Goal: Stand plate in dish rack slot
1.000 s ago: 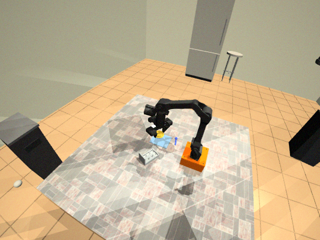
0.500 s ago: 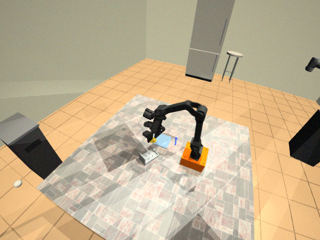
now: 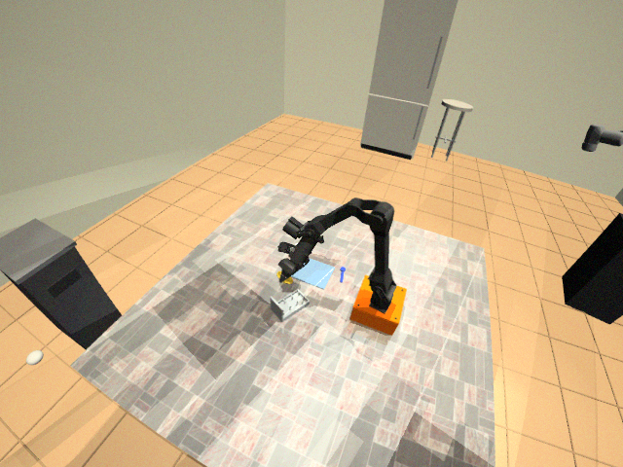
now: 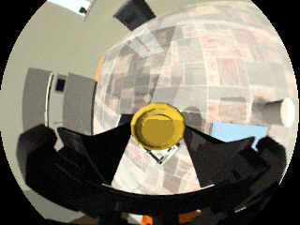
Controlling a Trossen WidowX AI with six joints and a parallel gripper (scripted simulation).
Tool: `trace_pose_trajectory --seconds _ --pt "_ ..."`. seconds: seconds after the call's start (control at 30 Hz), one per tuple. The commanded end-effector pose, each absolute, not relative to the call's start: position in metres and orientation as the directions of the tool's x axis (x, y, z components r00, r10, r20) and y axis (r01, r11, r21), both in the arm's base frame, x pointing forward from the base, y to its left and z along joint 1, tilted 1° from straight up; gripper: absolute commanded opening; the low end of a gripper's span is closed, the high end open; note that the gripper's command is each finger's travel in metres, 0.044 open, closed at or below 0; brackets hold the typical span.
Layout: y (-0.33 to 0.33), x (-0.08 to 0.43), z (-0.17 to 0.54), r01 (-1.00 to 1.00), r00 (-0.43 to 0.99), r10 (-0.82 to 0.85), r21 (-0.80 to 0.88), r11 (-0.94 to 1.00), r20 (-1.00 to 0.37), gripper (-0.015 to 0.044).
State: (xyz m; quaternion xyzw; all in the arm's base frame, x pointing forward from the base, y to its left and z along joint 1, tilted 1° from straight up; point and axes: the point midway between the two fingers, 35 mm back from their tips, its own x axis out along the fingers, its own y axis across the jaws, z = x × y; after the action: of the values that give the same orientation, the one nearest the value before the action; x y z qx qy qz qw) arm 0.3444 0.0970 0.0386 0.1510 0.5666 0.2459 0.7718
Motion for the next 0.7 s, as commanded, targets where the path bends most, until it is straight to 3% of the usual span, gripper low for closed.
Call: trace_pose_trajectory --seconds 0.0,0.67 --pt "0.098 0.346 0.031 -0.28 0.258 0.604 0.54 0.794 -0.754 0.0" --pt "0.092 0.341 0.011 -0.699 0.354 0.839 0.479 0.531 -0.414 0.0"
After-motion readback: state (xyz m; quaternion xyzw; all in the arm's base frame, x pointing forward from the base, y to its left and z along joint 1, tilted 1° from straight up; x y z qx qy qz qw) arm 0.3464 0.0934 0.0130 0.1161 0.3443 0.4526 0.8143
